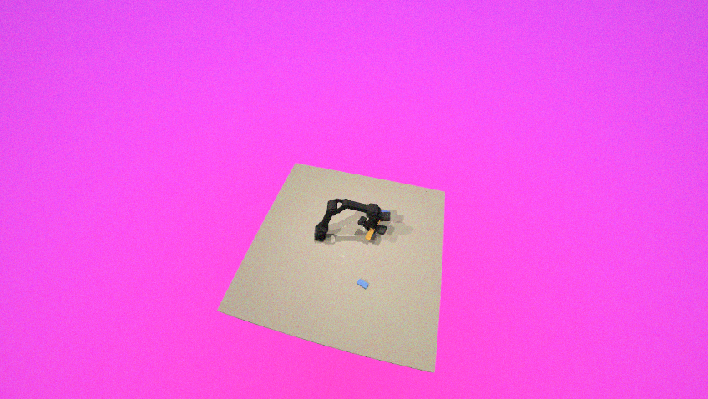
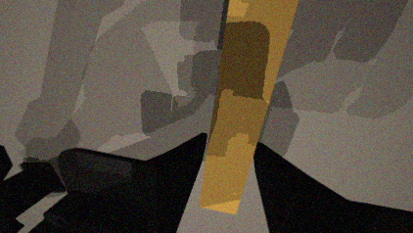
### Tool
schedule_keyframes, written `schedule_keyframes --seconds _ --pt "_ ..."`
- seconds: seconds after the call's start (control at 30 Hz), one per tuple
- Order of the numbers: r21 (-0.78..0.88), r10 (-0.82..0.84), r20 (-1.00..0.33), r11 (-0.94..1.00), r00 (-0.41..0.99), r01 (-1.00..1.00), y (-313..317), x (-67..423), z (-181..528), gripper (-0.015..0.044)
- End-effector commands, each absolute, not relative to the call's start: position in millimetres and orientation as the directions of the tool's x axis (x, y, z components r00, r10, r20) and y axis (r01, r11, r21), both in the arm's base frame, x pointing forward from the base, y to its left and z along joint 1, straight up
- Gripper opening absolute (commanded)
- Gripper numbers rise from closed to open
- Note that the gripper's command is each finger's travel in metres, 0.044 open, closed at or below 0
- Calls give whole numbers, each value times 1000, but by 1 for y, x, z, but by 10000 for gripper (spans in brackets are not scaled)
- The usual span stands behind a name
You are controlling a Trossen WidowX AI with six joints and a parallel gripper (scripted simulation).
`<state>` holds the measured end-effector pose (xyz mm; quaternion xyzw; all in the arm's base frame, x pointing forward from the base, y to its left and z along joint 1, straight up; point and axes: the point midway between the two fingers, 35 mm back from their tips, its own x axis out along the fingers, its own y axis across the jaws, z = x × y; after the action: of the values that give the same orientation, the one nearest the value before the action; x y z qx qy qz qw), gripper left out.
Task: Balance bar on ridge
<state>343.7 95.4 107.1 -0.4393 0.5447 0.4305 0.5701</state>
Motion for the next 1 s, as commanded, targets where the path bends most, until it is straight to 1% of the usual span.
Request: schedule_keyframes --seconds 0.0,0.27,0.3,0.43,0.73,0.97 --pt "-32 12 -999 243 36 -969 95 344 107 211" --pt "-32 12 -999 243 36 -969 95 344 107 421" --pt "-32 12 -999 243 36 -969 95 344 107 440" --pt "-32 12 -999 243 36 -969 96 345 114 440" --pt "-35 14 -999 244 40 -969 94 340 205 440" --pt "-35 14 -999 244 40 -969 94 340 207 440"
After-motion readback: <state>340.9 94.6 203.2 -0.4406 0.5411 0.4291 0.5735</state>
